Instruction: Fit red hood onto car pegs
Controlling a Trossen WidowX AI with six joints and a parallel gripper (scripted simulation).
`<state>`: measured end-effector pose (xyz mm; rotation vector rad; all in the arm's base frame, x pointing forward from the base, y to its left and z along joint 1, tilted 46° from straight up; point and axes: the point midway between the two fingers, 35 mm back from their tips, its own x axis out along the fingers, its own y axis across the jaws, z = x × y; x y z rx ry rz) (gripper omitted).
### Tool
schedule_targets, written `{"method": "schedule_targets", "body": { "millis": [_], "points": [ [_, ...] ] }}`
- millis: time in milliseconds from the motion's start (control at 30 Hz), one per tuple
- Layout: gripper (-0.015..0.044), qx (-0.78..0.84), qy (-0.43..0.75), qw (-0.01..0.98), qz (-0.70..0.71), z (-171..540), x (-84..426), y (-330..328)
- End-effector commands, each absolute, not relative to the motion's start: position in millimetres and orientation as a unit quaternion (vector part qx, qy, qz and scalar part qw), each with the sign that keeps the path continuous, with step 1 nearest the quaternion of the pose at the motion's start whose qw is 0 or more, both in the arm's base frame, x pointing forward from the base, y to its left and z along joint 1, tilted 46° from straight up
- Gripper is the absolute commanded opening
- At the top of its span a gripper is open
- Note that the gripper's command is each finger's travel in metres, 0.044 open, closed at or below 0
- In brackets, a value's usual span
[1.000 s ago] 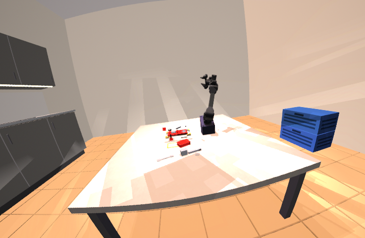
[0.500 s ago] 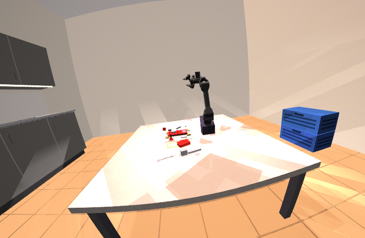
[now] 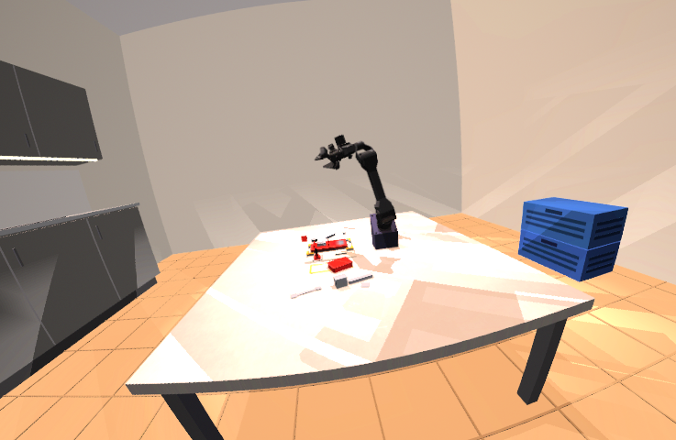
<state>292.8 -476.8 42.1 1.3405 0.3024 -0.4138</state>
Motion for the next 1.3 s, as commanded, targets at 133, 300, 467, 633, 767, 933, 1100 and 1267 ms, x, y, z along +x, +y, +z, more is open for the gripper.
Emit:
{"method": "schedule_targets", "body": {
  "millis": [133,300,467,633,767,933,1100,1267],
  "points": [
    [0.044,0.572,0.224,0.778,-0.129,55,351,-396],
    [0.044,0.539,0.28,0.791,-0.078,64,383,-333],
    [0.044,0.5,0.333,0.799,-0.024,73,403,-268],
    [0.044,0.456,0.382,0.803,0.033,82,413,-201],
    [0.044,0.416,0.421,0.802,0.084,88,412,-145],
    [0.044,0.363,0.464,0.794,0.148,95,400,-78],
    [0.044,0.303,0.503,0.779,0.218,101,376,-14],
    [0.044,0.241,0.536,0.756,0.288,106,342,43]
  ]
}}
